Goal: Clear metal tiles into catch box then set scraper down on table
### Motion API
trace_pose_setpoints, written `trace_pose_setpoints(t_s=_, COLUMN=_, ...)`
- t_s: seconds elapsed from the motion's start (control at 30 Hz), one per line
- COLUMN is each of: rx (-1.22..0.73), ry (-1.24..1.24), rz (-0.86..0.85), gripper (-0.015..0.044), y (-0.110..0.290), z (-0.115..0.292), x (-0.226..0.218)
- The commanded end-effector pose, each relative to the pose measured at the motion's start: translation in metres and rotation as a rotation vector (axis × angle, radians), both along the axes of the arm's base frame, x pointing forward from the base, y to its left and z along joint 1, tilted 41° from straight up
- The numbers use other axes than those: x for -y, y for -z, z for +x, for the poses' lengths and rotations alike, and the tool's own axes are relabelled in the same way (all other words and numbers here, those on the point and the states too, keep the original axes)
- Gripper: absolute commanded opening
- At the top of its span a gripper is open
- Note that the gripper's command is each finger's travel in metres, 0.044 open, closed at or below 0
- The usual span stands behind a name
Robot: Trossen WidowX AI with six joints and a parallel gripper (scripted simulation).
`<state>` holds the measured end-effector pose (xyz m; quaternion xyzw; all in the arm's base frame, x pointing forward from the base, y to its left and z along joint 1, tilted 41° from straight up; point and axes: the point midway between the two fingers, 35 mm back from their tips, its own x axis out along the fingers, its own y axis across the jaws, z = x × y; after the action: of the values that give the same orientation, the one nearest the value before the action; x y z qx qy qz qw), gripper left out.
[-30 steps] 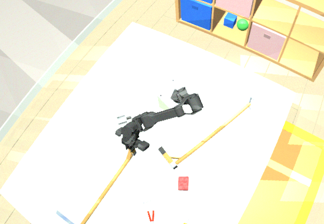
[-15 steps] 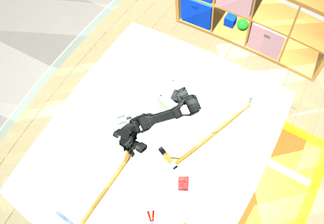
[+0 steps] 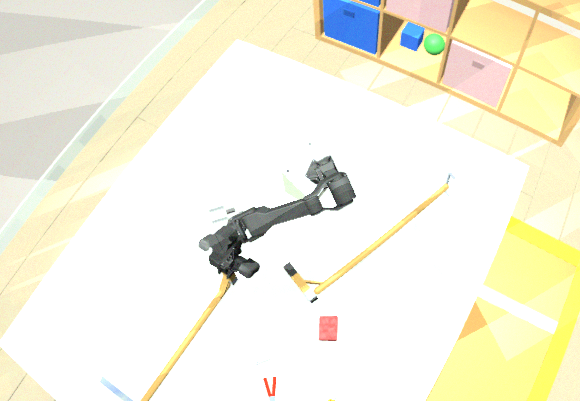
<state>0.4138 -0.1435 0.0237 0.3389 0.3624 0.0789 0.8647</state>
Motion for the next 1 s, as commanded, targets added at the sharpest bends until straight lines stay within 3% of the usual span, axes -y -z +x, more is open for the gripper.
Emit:
trace_pose_setpoints(t_s=0.0, rx=0.009, ry=0.007, rz=-0.010, gripper=0.0000, y=-0.004, z=0.009, x=0.005)
trace_pose_setpoints(t_s=0.97, rx=0.011, ry=0.007, rz=-0.011, gripper=0.0000, y=-0.008, z=0.041, x=0.012)
